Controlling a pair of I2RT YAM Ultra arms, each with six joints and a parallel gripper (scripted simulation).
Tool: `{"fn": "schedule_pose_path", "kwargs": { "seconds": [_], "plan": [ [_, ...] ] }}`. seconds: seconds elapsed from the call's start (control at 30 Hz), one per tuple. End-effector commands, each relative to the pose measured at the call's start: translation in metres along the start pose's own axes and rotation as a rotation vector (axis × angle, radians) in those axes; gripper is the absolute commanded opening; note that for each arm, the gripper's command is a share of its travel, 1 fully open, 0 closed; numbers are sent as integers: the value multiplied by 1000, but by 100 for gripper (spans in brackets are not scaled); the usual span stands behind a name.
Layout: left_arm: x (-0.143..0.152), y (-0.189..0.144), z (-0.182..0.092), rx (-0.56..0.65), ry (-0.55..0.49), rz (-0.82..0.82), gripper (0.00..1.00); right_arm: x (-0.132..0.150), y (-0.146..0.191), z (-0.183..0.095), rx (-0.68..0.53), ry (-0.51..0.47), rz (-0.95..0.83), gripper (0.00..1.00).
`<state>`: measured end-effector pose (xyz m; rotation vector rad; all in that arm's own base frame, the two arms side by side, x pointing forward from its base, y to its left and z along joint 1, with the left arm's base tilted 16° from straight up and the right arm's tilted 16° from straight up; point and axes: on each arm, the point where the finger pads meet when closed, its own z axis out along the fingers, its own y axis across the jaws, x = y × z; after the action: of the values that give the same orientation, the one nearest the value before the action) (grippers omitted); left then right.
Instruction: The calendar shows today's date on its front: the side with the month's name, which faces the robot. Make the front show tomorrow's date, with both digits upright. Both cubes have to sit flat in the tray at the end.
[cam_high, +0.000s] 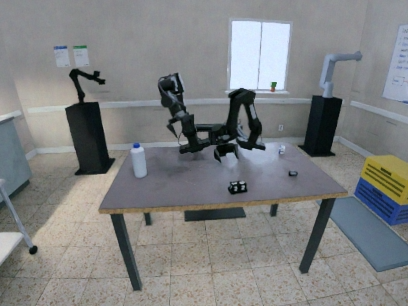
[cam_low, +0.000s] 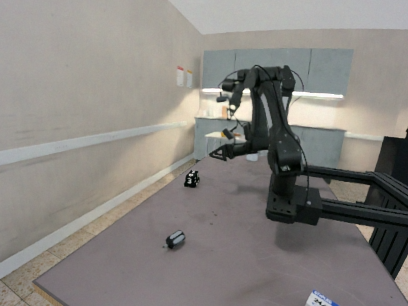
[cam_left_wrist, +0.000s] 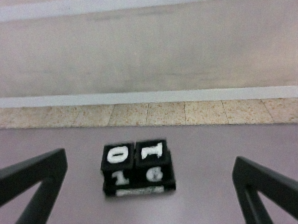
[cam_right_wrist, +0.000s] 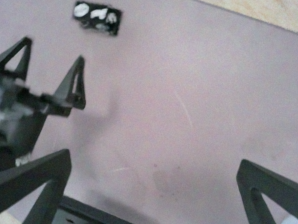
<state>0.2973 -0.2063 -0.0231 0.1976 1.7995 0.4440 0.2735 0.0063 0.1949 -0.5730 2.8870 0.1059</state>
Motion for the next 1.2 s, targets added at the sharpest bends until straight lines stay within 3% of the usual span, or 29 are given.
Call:
{"fn": "schedule_pose_path", "kwargs": {
  "seconds": [0.0,0.27,0.33,0.63,0.73,0.9,1.17],
  "plan": [
    [12,2,-8,-13,36,-80,100,3,20,-5,-123,-70,-245,100],
    [33,10,-15,-10,60,-111,100,14,38,3,-250,-154,-527,100],
    [33,10,-15,-10,60,-111,100,14,38,3,-250,-154,-527,100],
    [49,14,-21,1,80,-120,100,23,61,7,-372,-360,-888,100],
    [51,12,-19,6,95,-87,66,26,64,7,-383,-402,-938,100],
    [57,5,-13,23,143,1,65,28,67,7,-385,-436,-974,100],
    [82,-20,7,120,332,358,65,30,66,7,-381,-427,-966,100]
  ]
}}
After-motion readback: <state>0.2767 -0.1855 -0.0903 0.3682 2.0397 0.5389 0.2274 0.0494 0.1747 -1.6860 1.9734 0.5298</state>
